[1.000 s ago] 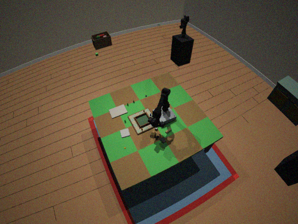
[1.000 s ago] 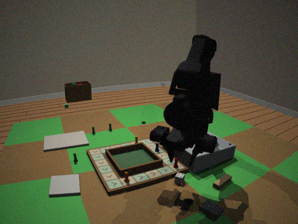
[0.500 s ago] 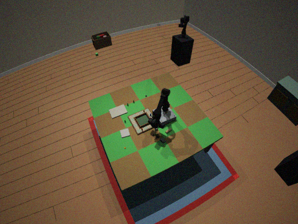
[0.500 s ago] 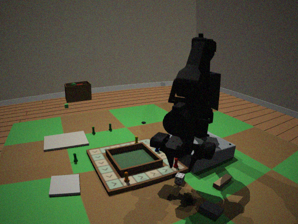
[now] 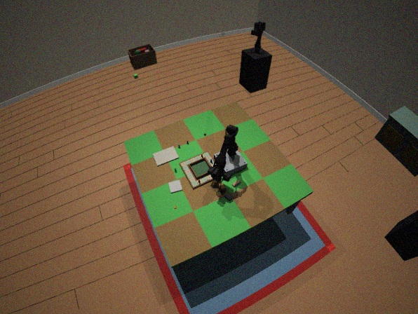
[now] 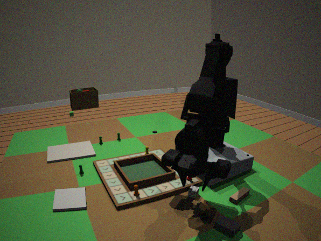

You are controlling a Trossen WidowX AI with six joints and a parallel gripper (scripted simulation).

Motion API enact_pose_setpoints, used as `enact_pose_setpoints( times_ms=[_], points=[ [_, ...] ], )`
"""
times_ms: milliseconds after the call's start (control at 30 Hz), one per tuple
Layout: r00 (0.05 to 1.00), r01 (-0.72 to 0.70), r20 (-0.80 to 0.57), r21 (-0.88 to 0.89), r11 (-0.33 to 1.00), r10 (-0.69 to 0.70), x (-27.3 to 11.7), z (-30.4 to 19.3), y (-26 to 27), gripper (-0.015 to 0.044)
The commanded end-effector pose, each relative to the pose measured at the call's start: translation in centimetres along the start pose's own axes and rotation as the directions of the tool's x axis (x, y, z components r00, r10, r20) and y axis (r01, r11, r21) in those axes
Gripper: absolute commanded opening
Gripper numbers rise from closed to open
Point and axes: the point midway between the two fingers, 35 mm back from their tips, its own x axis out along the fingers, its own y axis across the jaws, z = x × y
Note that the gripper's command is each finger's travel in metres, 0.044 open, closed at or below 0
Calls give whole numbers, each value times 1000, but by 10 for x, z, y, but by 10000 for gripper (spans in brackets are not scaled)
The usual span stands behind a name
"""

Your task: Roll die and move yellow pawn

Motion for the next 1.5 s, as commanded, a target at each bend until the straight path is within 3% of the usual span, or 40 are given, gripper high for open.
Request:
enact_pose_setpoints(
  times_ms=[0,267,467,700,800,1467],
  points=[
    [1000,-5,-8,5,1000,5,9,-3,0,275],
    [1000,-5,-8,5,1000,5,19,-3,0,275],
    [1000,-5,-8,5,1000,5,19,-3,0,118],
    [1000,-5,-8,5,1000,5,19,-3,0,71],
    [1000,-5,-8,5,1000,5,15,-2,0,0],
    [1000,-5,-7,5,1000,5,-104,1,2,0]
  ],
)
